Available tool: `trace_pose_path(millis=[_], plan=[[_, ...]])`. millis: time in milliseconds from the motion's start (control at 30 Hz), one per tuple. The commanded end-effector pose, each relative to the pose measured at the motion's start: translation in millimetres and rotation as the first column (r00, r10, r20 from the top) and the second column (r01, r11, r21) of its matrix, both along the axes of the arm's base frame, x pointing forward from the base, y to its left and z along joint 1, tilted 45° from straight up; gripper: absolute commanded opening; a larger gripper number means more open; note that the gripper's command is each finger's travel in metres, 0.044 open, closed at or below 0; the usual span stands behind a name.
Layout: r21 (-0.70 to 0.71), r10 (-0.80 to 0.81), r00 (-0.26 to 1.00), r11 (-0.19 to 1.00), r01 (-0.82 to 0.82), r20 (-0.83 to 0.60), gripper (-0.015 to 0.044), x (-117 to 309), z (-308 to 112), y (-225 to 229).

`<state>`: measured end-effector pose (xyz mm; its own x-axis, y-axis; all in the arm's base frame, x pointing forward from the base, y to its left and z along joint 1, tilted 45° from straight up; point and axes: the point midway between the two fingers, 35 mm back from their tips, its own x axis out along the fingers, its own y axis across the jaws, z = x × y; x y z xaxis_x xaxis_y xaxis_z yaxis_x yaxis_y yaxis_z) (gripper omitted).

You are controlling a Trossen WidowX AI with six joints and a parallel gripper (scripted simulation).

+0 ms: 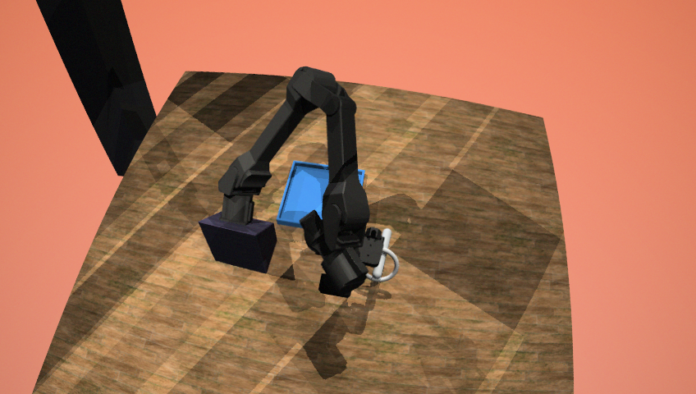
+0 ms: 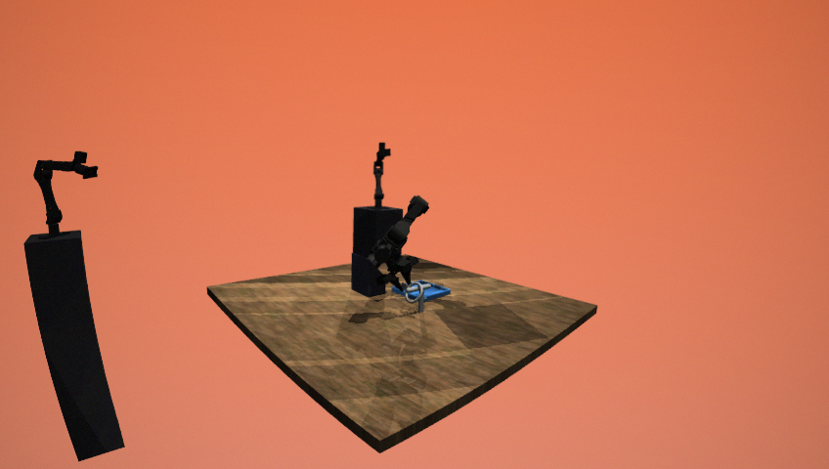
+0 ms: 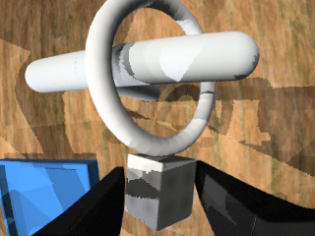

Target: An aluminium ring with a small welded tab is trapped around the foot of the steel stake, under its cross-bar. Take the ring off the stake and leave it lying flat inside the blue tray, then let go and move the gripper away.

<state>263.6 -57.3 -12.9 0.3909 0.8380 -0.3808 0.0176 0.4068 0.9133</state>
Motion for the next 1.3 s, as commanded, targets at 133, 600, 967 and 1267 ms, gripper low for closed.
trace_pose_path(millis=[133, 600, 967, 1267], plan=[[-0.003, -0.001, 1.000, 1.000, 0.001, 0.003, 0.0000, 0.4, -1.6, -7.5], [-0.004, -0.001, 1.000, 1.000, 0.001, 0.003, 0.0000, -1.0, -2.9, -16.2], [-0.004, -0.001, 1.000, 1.000, 0.001, 0.003, 0.0000, -2.3, -4.2, -24.7], [-0.005, -0.001, 1.000, 1.000, 0.001, 0.003, 0.0000, -2.9, -7.9, -28.6]])
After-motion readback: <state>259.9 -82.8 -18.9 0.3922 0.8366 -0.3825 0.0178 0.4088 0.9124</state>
